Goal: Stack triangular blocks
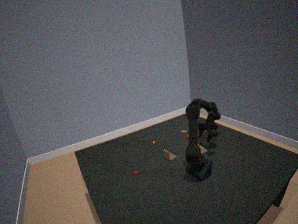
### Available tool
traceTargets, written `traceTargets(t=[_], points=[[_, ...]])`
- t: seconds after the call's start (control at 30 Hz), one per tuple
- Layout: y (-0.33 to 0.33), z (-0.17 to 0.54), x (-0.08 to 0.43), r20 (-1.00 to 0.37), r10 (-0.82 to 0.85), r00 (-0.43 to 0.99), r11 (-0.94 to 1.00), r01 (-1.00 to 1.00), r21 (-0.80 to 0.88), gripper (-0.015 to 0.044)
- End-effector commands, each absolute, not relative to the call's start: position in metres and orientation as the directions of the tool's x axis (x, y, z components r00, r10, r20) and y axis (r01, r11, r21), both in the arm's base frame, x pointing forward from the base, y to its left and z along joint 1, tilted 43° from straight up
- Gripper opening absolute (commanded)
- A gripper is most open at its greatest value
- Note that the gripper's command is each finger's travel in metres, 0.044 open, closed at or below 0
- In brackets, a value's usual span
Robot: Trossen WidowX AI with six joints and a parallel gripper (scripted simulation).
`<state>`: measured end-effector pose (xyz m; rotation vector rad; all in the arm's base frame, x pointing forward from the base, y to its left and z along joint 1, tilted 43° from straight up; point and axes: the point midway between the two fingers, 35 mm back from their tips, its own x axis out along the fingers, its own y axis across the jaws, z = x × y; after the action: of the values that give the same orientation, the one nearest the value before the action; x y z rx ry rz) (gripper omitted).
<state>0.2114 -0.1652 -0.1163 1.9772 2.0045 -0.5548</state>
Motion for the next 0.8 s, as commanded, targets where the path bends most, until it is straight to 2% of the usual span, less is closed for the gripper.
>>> traceTargets(t=[0.0, 0.3, 0.63, 0.77], points=[[-0.141, -0.127, 0.211, -0.437, 0.899, -0.039, -0.001, 0.996, -0.091, 0.044], [-0.09, -0.149, 0.205, -0.433, 0.901, -0.039, 0.0, 0.996, -0.091, 0.044], [-0.088, -0.148, 0.205, -0.432, 0.901, -0.039, 0.0, 0.996, -0.091, 0.044], [-0.09, -0.148, 0.205, -0.434, 0.9, -0.043, 0.005, 0.996, -0.087, 0.0335]])
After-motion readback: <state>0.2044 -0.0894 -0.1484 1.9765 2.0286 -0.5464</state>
